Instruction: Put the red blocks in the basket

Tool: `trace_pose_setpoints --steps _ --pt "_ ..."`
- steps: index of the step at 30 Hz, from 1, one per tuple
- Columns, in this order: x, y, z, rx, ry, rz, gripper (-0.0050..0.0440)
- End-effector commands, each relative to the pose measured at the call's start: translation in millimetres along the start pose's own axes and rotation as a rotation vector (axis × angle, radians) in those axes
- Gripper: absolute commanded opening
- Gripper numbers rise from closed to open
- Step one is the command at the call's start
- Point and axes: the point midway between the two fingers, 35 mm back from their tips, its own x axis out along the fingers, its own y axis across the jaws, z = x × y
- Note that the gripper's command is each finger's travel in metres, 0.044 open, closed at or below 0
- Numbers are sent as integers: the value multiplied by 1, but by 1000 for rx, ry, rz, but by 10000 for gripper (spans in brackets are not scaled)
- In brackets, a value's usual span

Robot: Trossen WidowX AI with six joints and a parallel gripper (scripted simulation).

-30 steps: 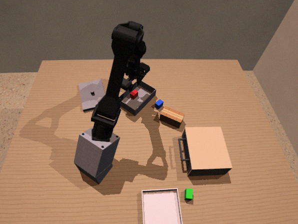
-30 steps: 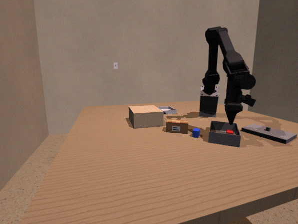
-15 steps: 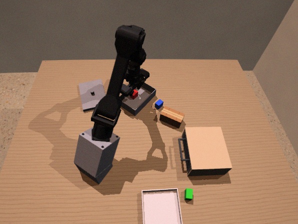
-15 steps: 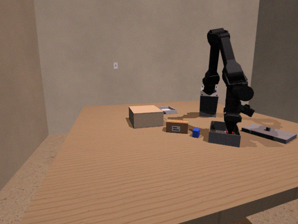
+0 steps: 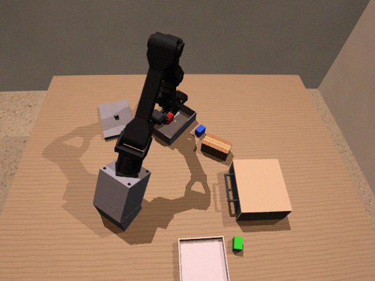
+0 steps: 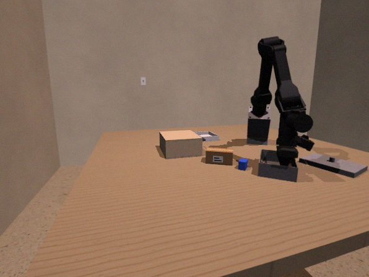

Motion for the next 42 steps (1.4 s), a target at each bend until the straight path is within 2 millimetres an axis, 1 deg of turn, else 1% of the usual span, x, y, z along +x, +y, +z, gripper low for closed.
trace_pose_setpoints --steps 1,14,18,20,24,37,42 --pt "3 1 0 -5 -1 5 0" --pt "3 1 0 -5 -1 5 0" --pt "-8 1 0 -5 -1 5 0" --pt "-8 1 0 -5 -1 5 0" --pt "-17 1 0 -5 -1 5 0" --pt "-17 1 0 -5 -1 5 0" --pt "-51 1 0 -5 -1 5 0"
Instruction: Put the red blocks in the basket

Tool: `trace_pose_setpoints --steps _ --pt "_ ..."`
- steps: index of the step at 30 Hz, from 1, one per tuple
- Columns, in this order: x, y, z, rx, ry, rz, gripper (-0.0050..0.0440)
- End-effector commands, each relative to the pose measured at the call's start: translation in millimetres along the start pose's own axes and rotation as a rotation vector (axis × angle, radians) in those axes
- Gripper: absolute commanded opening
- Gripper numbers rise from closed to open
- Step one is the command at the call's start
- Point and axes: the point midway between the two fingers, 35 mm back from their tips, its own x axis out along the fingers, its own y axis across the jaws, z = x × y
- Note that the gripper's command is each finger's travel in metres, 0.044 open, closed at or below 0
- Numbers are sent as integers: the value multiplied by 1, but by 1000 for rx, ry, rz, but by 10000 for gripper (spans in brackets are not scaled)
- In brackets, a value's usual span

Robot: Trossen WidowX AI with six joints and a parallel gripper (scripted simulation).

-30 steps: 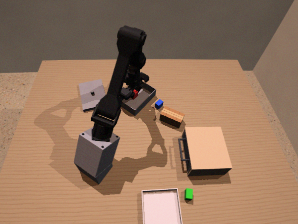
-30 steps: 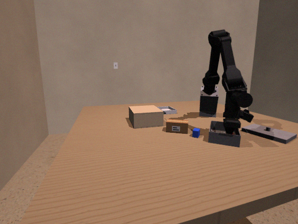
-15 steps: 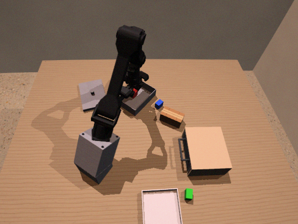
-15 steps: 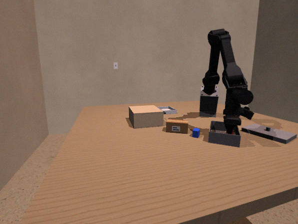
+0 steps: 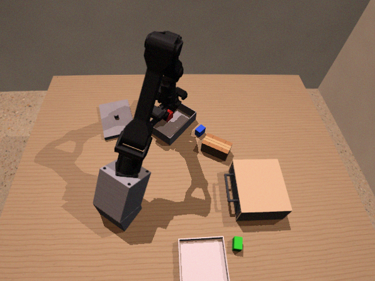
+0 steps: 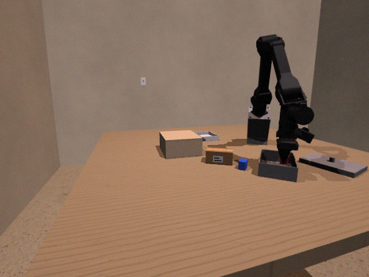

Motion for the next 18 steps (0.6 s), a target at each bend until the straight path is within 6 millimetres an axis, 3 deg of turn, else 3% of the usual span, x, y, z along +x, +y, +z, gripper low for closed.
trace_pose_setpoints --steps 1,10,18 --pt "-31 -6 2 6 -12 -31 0" --pt "-91 -4 1 6 -12 -31 0" --pt "-99 -4 1 6 -12 -31 0"
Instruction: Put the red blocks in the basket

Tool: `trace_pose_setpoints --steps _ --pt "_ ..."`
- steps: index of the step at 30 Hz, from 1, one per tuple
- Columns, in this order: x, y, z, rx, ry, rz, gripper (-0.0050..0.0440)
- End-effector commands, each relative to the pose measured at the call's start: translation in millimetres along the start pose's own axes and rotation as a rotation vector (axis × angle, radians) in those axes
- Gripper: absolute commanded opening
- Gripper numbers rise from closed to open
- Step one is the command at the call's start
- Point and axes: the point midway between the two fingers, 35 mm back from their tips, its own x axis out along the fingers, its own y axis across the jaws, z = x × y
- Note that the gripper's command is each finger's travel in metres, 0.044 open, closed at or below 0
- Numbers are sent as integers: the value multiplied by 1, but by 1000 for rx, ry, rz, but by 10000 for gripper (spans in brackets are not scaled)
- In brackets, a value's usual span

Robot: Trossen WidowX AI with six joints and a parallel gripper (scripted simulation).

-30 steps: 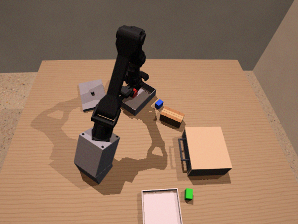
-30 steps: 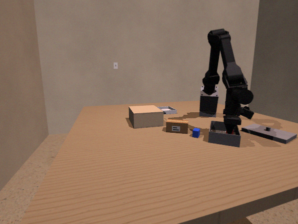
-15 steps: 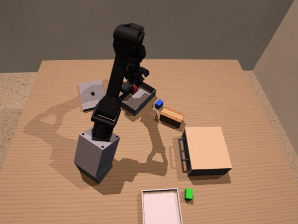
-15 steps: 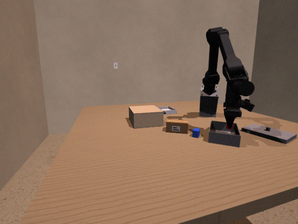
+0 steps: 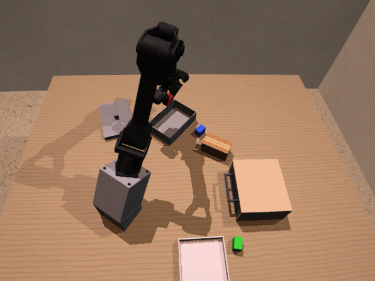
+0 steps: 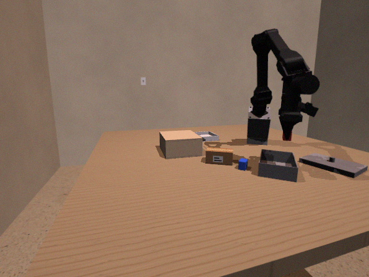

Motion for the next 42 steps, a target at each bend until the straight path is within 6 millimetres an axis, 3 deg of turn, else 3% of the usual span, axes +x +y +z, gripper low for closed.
trace_pose_setpoints --steps 1,11,12,20,21,26,28,30,33,40,42 --pt "-9 -4 0 8 -5 -18 0" --pt "-9 -4 0 8 -5 -18 0" --pt "-9 2 -7 -59 -5 -19 0" --pt "-9 -15 -86 467 -9 -17 0" --pt "-8 -17 -94 467 -9 -17 0" --pt "-8 -11 -144 801 -12 -15 0" --pt "-8 -11 -144 801 -12 -15 0" --pt "-8 -8 -163 927 -13 -15 0" --pt "-8 -5 -187 927 -13 -15 0" --pt "-7 21 -252 1386 -17 -12 0" --pt "-7 29 -271 1386 -17 -12 0"
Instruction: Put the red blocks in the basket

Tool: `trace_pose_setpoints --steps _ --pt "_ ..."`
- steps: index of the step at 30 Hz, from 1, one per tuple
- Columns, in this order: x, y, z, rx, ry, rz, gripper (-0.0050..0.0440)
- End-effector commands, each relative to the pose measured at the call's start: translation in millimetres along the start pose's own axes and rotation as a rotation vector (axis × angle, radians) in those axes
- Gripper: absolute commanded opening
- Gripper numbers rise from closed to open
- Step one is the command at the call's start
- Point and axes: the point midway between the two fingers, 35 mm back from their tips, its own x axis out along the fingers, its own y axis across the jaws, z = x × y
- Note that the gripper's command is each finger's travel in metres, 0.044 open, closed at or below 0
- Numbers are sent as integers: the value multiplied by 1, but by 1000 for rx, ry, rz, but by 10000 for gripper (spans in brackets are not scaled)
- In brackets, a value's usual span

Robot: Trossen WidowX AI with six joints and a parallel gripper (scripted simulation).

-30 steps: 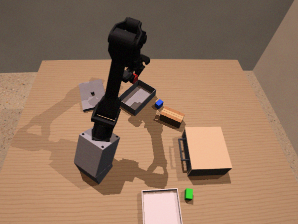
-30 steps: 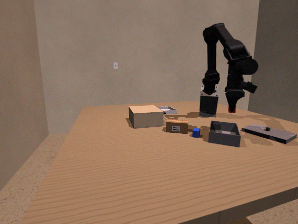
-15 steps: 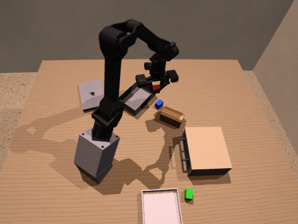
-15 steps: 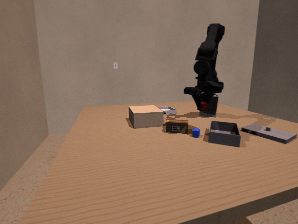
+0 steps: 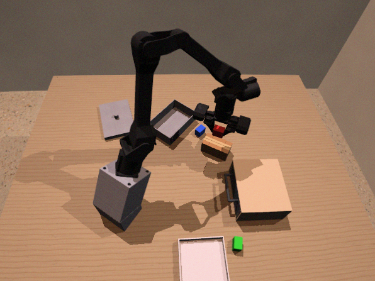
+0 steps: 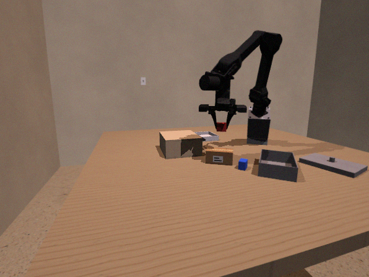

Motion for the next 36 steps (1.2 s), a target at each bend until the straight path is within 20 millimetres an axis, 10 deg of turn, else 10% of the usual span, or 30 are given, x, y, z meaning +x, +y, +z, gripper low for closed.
trace_pose_setpoints --steps 1,18,36 --pt "1 -25 -22 96 4 4 0" --pt "1 -97 -143 889 5 3 0" --pt "1 -116 -289 1608 6 1 0"
